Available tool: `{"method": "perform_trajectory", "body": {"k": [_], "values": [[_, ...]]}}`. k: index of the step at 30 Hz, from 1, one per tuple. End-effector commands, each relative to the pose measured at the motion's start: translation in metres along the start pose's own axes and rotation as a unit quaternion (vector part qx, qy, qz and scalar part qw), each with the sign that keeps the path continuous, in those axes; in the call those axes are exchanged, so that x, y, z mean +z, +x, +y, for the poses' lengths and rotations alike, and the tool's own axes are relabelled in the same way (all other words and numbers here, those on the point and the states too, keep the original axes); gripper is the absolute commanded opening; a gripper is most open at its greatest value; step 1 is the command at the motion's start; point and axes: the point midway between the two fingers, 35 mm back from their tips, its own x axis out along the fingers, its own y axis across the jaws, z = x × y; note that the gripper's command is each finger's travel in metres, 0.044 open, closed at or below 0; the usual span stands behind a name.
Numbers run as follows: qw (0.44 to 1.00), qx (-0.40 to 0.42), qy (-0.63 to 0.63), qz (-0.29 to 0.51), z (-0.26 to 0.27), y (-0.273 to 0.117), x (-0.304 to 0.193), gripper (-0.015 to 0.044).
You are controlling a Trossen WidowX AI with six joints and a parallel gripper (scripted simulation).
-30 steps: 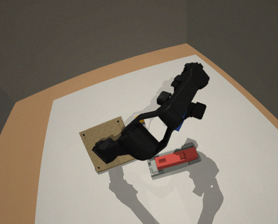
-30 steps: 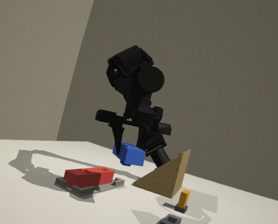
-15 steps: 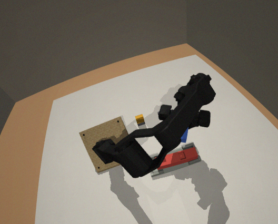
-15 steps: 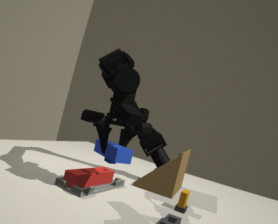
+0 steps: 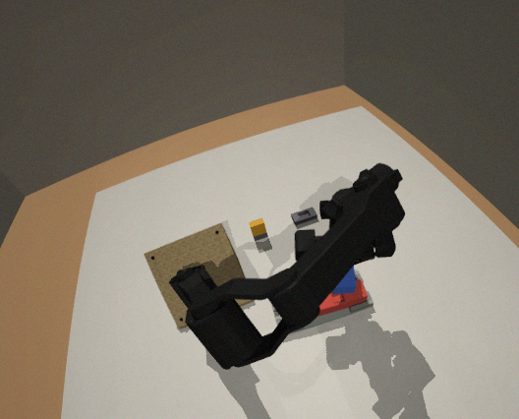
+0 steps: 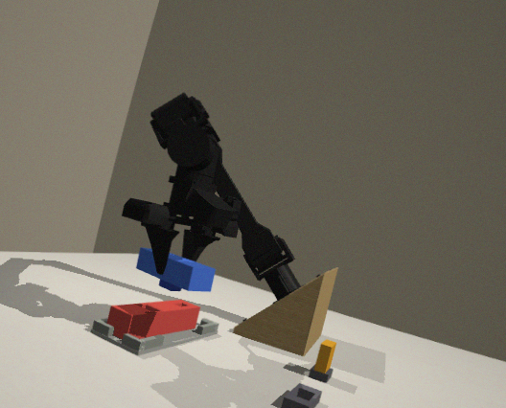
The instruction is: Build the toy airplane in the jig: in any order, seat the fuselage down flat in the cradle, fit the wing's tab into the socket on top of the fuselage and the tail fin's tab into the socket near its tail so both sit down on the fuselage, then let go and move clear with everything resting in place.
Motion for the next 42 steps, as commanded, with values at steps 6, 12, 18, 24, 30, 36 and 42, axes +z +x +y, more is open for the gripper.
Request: {"method": "perform_trajectory", "body": {"k": [6, 12, 18, 24, 30, 36, 42], "values": [[0.997, -0.002, -0.074, 0.008, 0.004, 0.006, -0.027, 0.0], [0.993, -0.002, -0.119, 0.012, 0.007, 0.009, -0.043, 0.0], [0.993, -0.002, -0.12, 0.013, 0.007, 0.01, -0.043, 0.0131], [0.993, -0.002, -0.12, 0.013, 0.007, 0.009, -0.044, 0.0197], [0.993, -0.002, -0.12, 0.013, 0.007, 0.009, -0.044, 0.0197], [0.993, -0.002, -0.12, 0.012, 0.006, 0.015, -0.044, 0.0197], [0.993, -0.002, -0.12, 0.012, 0.006, 0.025, -0.044, 0.0197]]}}
